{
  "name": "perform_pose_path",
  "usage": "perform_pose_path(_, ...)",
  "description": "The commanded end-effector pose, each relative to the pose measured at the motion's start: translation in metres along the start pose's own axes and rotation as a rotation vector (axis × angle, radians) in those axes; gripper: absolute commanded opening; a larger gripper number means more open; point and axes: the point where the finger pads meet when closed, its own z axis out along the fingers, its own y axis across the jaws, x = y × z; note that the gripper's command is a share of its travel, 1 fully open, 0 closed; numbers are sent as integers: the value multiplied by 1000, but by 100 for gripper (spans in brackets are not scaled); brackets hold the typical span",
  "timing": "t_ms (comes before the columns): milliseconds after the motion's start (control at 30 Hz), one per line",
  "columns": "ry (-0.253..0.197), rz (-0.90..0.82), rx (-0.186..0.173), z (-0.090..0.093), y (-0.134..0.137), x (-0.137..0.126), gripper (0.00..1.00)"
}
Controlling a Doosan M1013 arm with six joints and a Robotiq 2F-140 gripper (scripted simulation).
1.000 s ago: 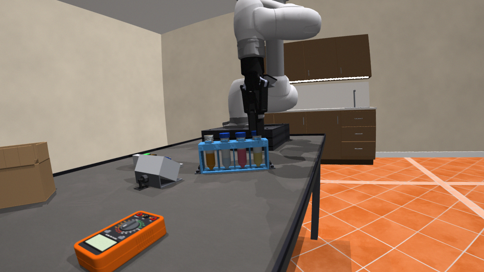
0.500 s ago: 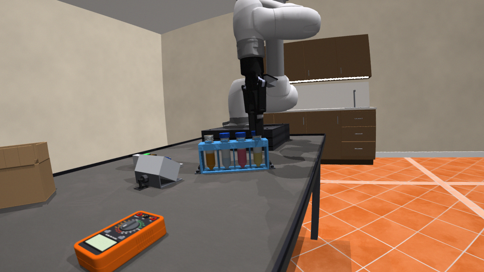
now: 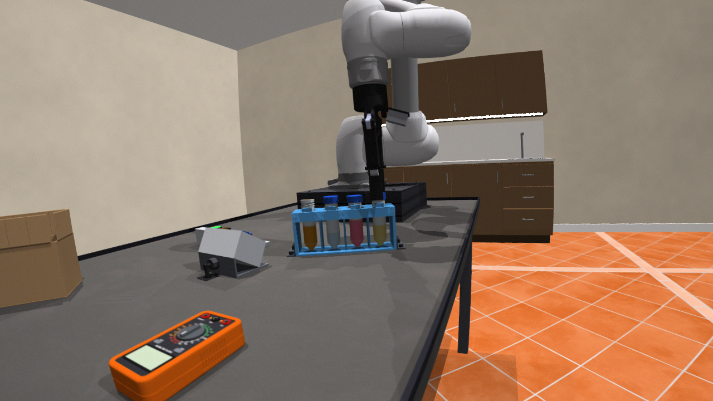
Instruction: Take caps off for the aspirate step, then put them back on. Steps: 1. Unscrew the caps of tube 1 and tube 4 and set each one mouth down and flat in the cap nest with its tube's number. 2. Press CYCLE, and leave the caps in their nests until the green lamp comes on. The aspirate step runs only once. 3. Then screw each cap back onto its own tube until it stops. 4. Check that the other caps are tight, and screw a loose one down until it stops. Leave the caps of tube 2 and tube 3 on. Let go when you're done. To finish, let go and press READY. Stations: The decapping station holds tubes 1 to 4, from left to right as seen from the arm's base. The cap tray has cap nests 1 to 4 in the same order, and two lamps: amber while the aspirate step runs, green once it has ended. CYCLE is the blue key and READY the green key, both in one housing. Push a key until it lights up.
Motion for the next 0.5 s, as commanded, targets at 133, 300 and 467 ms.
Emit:
perform_pose_path(133, -16, 290, -5, -1, 0, 0, 30)
perform_pose_path(300, -16, 290, -5, 0, 1, 0, 41)
perform_pose_path(467, -16, 290, -5, 0, 0, 0, 41)
